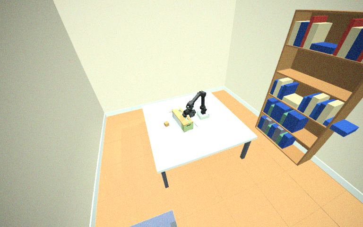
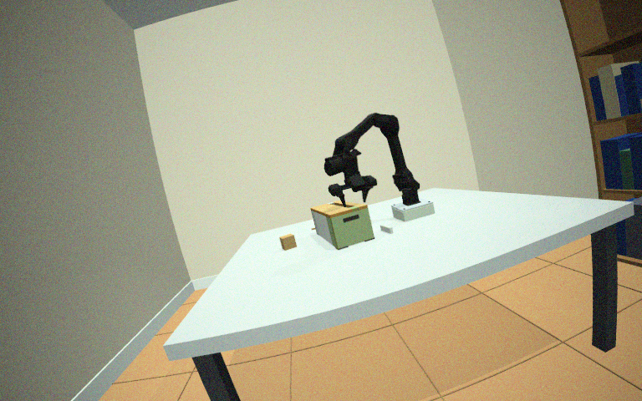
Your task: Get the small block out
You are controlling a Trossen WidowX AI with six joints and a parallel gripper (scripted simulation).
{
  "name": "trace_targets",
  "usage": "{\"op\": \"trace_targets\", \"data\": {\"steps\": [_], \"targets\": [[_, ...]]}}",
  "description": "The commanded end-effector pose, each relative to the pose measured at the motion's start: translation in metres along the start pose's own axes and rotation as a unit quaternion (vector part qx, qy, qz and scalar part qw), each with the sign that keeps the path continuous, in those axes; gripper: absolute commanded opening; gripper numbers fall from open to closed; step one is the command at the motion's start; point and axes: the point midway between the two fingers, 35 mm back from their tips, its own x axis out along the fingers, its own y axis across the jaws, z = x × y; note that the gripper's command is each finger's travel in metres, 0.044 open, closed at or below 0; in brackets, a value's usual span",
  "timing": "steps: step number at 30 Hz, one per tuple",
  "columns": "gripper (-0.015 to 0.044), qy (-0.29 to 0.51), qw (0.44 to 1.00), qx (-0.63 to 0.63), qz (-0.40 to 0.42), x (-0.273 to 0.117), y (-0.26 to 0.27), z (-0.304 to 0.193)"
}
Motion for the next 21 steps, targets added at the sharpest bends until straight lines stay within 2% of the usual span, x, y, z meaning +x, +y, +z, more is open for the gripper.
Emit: {"op": "trace_targets", "data": {"steps": [1,21], "targets": [[0.04,0.002,1.0,0.002,0.001,0.007,0.001,0.002],[0.04,0.002,1.0,0.002,0.002,0.036,0.006,0.014]]}}
